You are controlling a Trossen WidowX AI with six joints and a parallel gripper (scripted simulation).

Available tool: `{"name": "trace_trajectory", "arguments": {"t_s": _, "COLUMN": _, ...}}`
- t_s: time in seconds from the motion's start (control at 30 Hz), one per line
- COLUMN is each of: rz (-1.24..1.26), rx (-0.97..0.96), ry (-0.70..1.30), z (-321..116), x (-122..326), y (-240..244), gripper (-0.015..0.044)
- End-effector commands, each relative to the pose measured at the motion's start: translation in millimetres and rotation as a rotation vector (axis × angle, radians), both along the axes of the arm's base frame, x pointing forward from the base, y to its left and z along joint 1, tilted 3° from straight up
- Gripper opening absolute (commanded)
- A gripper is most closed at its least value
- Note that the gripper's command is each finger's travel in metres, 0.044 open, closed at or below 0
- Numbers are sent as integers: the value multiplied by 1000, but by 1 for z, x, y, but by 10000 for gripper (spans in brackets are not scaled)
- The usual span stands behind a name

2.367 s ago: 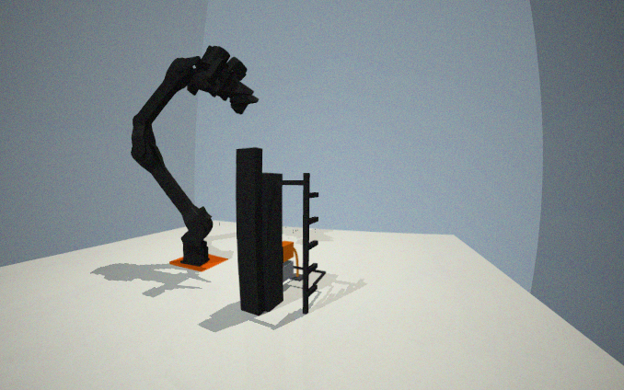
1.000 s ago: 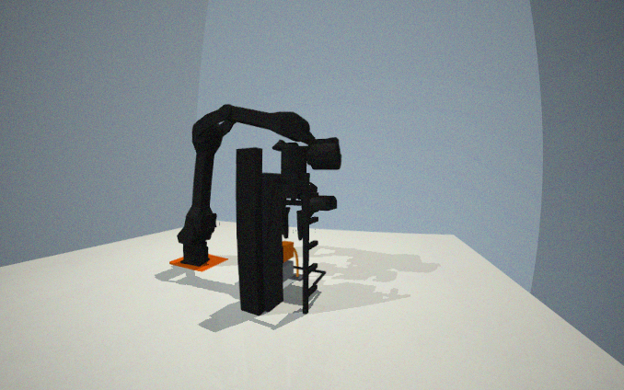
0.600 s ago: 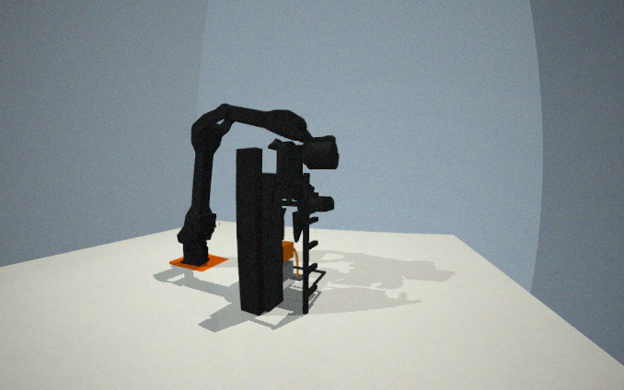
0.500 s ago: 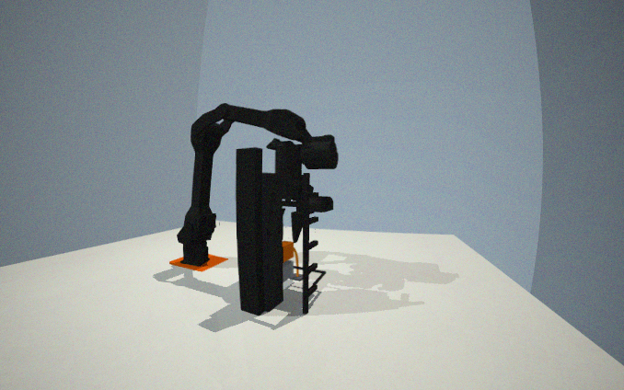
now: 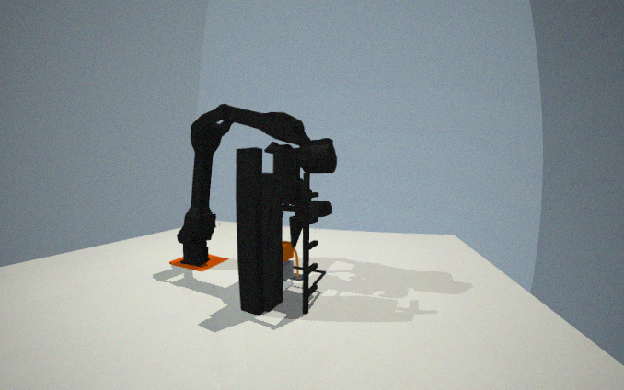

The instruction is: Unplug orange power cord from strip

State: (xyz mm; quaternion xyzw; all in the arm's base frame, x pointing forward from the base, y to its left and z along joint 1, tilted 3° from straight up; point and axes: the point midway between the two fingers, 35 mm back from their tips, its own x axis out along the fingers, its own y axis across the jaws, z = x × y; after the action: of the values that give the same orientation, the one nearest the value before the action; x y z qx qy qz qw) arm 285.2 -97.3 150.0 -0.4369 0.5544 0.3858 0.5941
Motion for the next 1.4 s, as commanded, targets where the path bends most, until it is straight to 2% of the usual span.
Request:
{"name": "trace_trajectory", "arguments": {"t_s": 0.0, "rz": 6, "rx": 5, "ry": 4, "z": -4, "x": -1, "y": 1, "gripper": 160}}
{"name": "trace_trajectory", "arguments": {"t_s": 0.07, "rz": 6, "rx": 5, "ry": 4, "z": -4, "x": -1, "y": 1, "gripper": 160}}
{"name": "trace_trajectory", "arguments": {"t_s": 0.2, "rz": 0, "rx": 0, "ry": 1, "z": -1, "x": 0, "y": 0, "gripper": 55}}
{"name": "trace_trajectory", "arguments": {"t_s": 0.47, "rz": 0, "rx": 0, "ry": 1, "z": -1, "x": 0, "y": 0, "gripper": 2}}
{"name": "trace_trajectory", "arguments": {"t_s": 1.37, "rz": 3, "rx": 7, "ry": 1, "z": 0, "x": 14, "y": 37, "gripper": 0}}
